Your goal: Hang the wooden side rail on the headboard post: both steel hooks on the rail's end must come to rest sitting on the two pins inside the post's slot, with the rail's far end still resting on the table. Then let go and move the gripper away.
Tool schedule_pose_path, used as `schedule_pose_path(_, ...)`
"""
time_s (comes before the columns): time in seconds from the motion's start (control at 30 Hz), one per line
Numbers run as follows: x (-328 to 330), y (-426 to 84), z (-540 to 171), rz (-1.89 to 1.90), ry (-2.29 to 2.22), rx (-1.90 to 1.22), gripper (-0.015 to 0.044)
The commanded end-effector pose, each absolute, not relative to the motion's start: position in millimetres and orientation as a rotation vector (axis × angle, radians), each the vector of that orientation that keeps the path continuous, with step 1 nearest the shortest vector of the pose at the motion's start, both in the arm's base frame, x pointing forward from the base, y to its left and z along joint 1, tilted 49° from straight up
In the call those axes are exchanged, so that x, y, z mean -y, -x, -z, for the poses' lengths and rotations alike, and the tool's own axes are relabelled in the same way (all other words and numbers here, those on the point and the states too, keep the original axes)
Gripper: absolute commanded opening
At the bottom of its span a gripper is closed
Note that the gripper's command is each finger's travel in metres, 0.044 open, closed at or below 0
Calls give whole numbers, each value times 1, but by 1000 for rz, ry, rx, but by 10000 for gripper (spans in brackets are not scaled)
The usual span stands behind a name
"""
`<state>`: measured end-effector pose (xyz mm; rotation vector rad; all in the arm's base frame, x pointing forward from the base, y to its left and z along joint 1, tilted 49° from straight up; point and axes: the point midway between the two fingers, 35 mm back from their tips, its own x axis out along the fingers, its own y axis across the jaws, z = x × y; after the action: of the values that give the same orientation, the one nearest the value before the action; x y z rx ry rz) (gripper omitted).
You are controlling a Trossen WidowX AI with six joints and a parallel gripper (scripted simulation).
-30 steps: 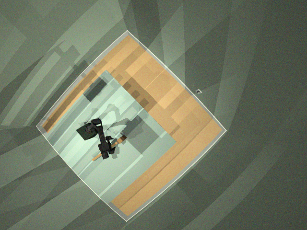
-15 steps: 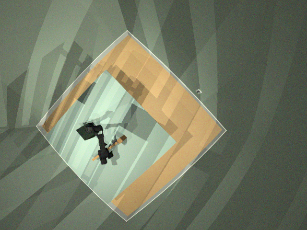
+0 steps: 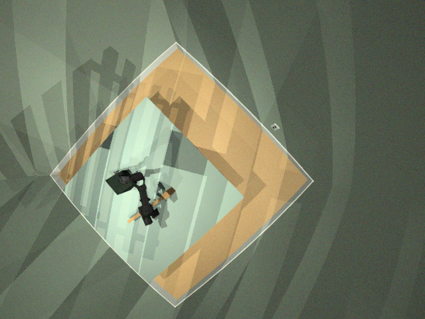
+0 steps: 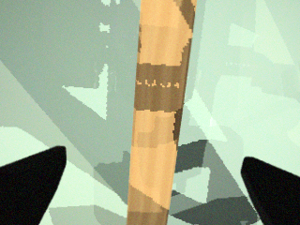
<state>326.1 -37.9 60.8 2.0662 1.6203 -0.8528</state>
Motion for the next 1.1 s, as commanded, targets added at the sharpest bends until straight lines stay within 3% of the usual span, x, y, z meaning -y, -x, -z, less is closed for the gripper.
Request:
schedule_pose_path(0.0,34,-326,-57,856,-2075,-1620,440)
schedule_pose_path(1.07,-3,-335,-24,856,-2076,-1619,440)
